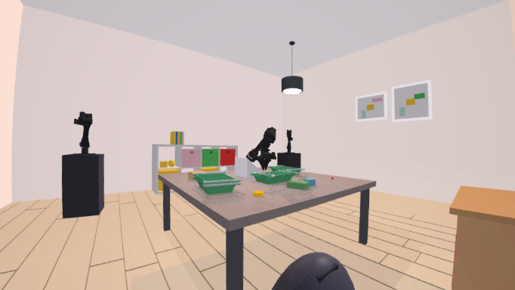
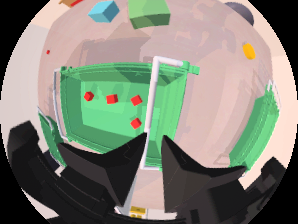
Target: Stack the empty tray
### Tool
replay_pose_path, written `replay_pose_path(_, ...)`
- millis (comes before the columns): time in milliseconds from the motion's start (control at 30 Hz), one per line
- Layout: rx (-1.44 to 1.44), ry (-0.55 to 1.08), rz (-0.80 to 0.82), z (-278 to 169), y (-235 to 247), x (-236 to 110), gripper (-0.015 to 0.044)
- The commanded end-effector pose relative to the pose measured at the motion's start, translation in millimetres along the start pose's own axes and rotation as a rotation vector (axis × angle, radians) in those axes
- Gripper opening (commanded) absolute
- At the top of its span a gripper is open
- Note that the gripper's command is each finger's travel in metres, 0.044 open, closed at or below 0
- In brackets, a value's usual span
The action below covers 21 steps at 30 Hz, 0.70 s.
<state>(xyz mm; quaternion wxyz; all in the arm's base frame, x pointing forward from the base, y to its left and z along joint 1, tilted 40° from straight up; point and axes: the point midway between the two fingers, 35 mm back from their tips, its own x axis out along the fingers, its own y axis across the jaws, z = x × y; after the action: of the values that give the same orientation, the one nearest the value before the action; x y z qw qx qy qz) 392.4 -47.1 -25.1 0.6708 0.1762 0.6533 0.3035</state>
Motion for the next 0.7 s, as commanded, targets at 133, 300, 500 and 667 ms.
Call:
replay_pose_path(133,0.003,0.001,0.001,0,0,1,0.0086)
replay_pose_path(300,0.003,0.001,0.001,0,0,1,0.0086)
replay_pose_path(500,0.002,0.001,0.0,1,0,-11,0.0086)
replay_pose_path(667,0.002,0.001,-0.002,0,0,-64,0.0086)
